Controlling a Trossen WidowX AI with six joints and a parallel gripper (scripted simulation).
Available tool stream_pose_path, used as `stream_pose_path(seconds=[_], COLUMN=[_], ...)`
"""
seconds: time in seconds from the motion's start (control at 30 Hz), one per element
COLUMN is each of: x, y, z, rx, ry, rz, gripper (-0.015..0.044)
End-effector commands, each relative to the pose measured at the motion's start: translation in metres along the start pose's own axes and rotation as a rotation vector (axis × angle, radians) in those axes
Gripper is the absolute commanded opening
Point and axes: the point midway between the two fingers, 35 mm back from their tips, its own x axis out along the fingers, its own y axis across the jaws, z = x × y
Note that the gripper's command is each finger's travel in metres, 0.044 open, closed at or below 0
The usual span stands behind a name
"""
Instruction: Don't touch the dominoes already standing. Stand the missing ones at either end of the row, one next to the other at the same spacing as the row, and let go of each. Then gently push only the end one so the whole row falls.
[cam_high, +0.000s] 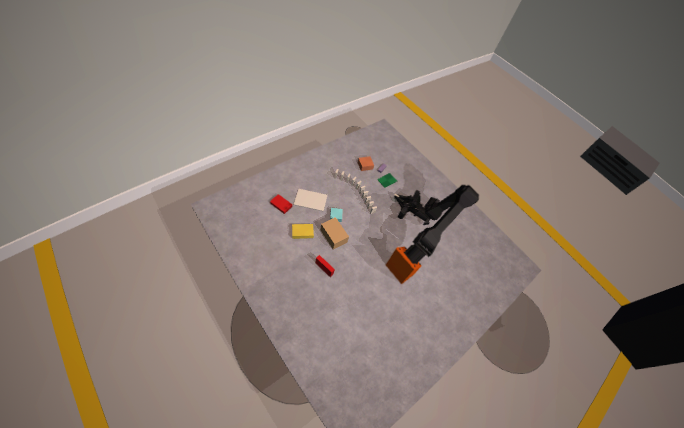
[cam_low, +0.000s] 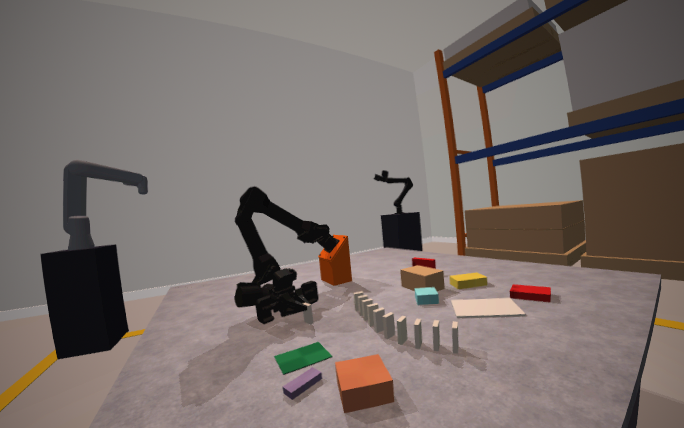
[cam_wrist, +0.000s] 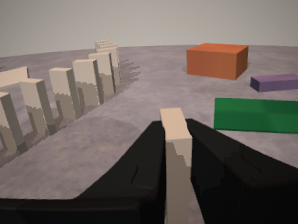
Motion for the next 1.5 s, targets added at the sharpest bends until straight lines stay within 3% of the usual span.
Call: stream_pose_path(seconds=[0.0,0.17,0.7,0.9,1.17,1.27,1.47], x=[0.0,0.0,0.0,0.0,0.002,0.013,0.034], y=[-0.002,-0.002,-0.002,-0.001,-0.002,-0.009,-0.02], z=[0.0,0.0,0.001,0.048,0.048,0.039,0.019], rx=[-0.012,-0.012,-0.012,-0.005,0.03,0.206,0.76], ry=[-0.004,-0.004,-0.004,-0.002,0.017,0.124,0.512], rz=[-0.002,-0.002,-0.002,-0.002,-0.002,-0.004,-0.115], gripper=[0.0024,0.0024,0.044,0.044,0.044,0.044,0.044])
